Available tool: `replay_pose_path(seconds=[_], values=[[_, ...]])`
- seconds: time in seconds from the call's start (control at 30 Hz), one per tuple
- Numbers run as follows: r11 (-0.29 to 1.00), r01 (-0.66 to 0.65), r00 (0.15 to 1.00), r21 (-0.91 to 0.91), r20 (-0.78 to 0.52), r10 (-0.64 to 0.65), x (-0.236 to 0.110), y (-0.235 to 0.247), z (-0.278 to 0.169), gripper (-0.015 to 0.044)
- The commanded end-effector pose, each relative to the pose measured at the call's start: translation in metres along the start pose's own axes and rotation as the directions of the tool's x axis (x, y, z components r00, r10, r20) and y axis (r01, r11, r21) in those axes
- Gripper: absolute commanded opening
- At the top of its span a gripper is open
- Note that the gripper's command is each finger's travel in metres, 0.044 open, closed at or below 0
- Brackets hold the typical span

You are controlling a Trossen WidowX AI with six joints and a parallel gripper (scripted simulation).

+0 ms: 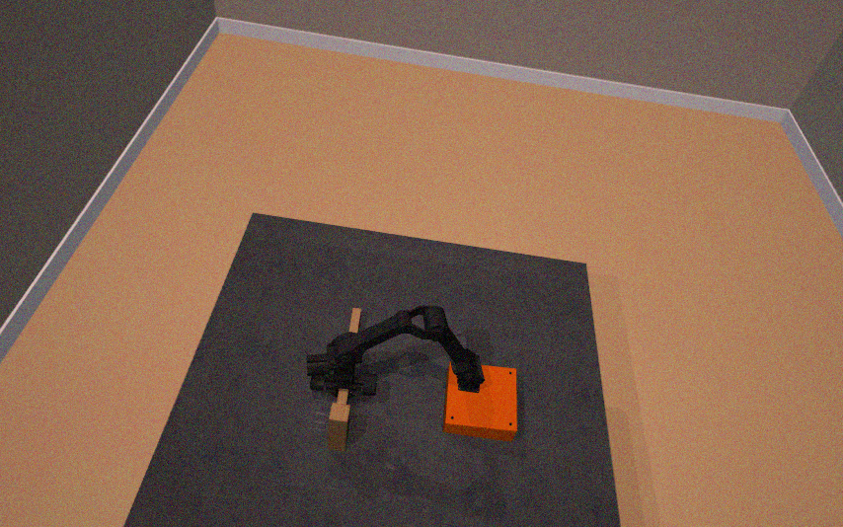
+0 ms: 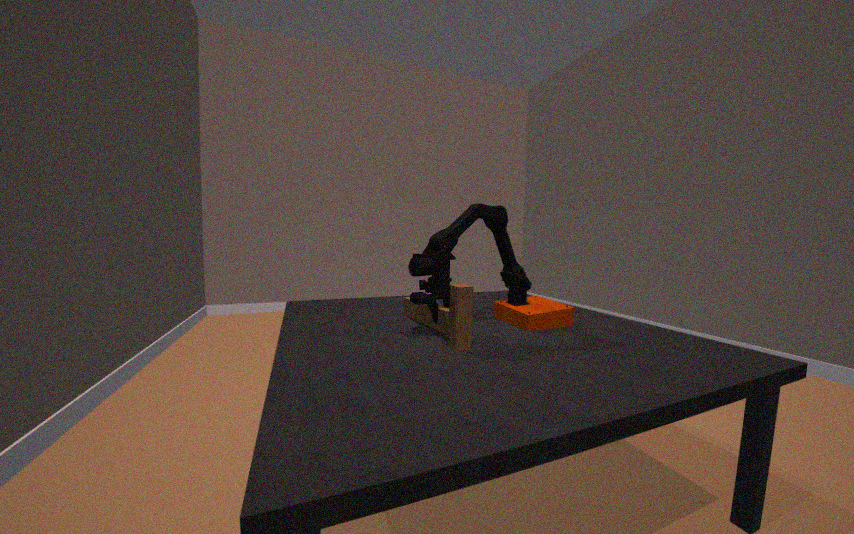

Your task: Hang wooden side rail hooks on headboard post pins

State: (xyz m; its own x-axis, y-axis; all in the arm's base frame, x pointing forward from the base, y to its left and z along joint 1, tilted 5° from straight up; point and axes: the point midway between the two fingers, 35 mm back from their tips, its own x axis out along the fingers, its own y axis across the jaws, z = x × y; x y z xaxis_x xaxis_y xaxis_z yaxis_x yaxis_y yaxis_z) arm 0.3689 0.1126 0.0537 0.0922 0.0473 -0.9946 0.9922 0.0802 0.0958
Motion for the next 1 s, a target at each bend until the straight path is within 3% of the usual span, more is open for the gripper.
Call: replay_pose_path(seconds=[0.0, 0.97], values=[[1.0, -0.011, 1.0, -0.004, -0.007, 0.011, -0.0015, 0.002, -0.0014, 0.0], [1.0, -0.011, 1.0, -0.004, -0.007, 0.011, 0.0033, 0.002, -0.0014, 0.0]])
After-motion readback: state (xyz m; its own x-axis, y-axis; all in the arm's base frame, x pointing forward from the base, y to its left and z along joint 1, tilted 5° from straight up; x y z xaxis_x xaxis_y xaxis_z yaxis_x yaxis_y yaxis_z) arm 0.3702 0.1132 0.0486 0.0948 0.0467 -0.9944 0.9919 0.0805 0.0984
